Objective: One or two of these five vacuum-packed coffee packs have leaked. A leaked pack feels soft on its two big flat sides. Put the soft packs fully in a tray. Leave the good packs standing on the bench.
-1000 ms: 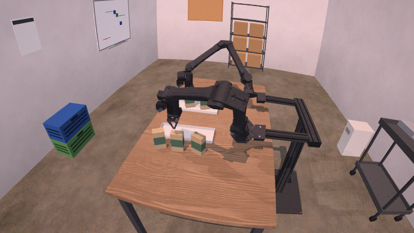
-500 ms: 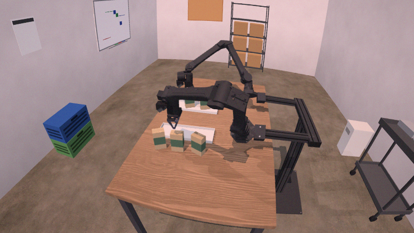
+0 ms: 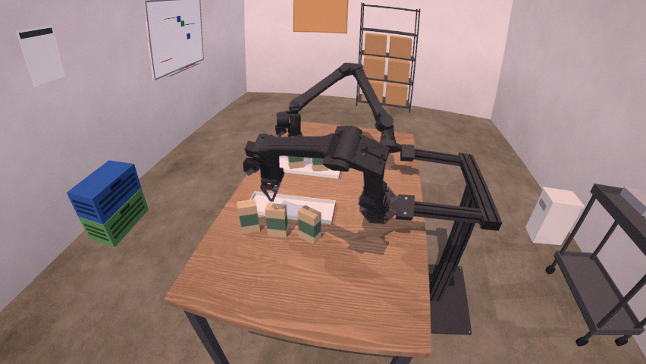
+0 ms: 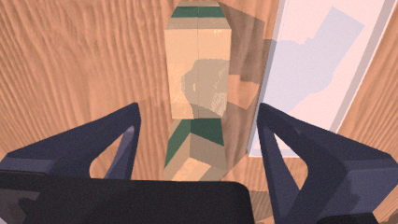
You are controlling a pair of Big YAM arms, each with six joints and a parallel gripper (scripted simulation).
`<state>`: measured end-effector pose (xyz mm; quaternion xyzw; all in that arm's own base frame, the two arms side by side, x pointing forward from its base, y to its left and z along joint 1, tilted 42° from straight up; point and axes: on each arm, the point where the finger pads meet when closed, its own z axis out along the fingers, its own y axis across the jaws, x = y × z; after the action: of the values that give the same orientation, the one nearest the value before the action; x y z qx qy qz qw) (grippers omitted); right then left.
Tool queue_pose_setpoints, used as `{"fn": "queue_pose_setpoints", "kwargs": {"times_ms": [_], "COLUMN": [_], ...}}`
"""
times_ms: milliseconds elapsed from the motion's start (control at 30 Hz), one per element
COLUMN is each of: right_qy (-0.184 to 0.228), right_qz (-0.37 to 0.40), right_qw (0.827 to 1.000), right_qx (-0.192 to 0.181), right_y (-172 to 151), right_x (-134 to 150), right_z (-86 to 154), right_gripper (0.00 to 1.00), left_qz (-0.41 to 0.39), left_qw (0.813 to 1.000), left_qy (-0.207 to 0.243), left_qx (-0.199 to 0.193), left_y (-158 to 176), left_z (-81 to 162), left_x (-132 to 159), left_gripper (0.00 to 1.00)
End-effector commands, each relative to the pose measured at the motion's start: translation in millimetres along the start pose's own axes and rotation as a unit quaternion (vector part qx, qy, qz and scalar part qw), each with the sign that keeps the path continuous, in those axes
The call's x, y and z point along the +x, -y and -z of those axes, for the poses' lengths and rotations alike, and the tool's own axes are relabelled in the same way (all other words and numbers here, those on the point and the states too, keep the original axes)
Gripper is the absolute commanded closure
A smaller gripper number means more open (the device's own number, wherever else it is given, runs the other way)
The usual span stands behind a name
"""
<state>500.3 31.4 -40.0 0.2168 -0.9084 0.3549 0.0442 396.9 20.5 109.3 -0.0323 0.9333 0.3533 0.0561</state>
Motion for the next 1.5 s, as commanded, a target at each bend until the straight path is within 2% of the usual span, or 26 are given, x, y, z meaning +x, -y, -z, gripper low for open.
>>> {"fn": "queue_pose_setpoints", "kwargs": {"times_ms": [0, 633, 667, 900, 967, 1067, 1100, 1133, 1167, 1200, 1267, 1333, 1467], "right_qy": [0.011, 0.011, 0.027, 0.029, 0.029, 0.030, 0.030, 0.018, 0.012, -0.013, -0.013, 0.012, 0.012], "right_qz": [-0.006, -0.006, -0.013, -0.014, -0.014, -0.014, -0.014, -0.004, -0.006, -0.003, -0.003, -0.006, -0.006], "right_qw": [1.000, 1.000, 1.000, 0.999, 0.999, 0.999, 0.999, 1.000, 1.000, 1.000, 1.000, 1.000, 1.000], "right_qx": [0.002, 0.002, 0.005, 0.002, 0.002, 0.002, 0.002, 0.003, 0.001, -0.001, -0.001, 0.001, 0.001], "right_y": [5.1, 5.1, 9.1, 8.1, 8.1, 8.1, 8.2, -1.3, 4.8, 1.9, 1.9, 4.8, 4.8], "right_x": [-8.8, -8.8, -18.1, -16.2, -16.2, -15.4, -15.4, -16.1, -8.5, 2.9, 3.0, -8.5, -8.5], "right_z": [7.6, 7.6, 35.2, 95.5, 95.5, 114.8, 114.8, 103.4, 94.6, 76.0, 75.9, 94.6, 94.6], "right_gripper": [0.24, 0.24, 0.24, 0.24, 0.24, 0.24, 0.24, 0.24, 0.24, 0.24, 0.24, 0.24, 0.24], "left_qz": [0.012, 0.012, 0.012, 0.012, 0.012, 0.012, 0.012, 0.012, 0.012, 0.012, 0.012, 0.012, 0.012], "left_qw": [1.000, 1.000, 1.000, 1.000, 1.000, 1.000, 1.000, 1.000, 1.000, 1.000, 1.000, 1.000, 1.000], "left_qy": [0.006, 0.006, 0.006, 0.006, 0.006, 0.006, 0.006, 0.006, 0.006, 0.006, 0.006, 0.006, 0.006], "left_qx": [0.002, 0.002, 0.002, 0.002, 0.002, 0.002, 0.002, 0.002, 0.002, 0.002, 0.002, 0.002, 0.002], "left_y": [-1.1, -1.1, -1.1, -1.1, -1.1, -1.1, -1.1, -1.1, -1.1, -1.1, -1.1, -1.1, -1.1], "left_z": [5.9, 5.9, 5.9, 5.9, 5.9, 5.9, 5.9, 5.9, 5.9, 5.9, 5.9, 5.9, 5.9], "left_x": [-7.3, -7.3, -7.3, -7.3, -7.3, -7.3, -7.3, -7.3, -7.3, -7.3, -7.3, -7.3, -7.3], "left_gripper": [0.24, 0.24, 0.24, 0.24, 0.24, 0.24, 0.24, 0.24, 0.24, 0.24, 0.24, 0.24, 0.24]}}
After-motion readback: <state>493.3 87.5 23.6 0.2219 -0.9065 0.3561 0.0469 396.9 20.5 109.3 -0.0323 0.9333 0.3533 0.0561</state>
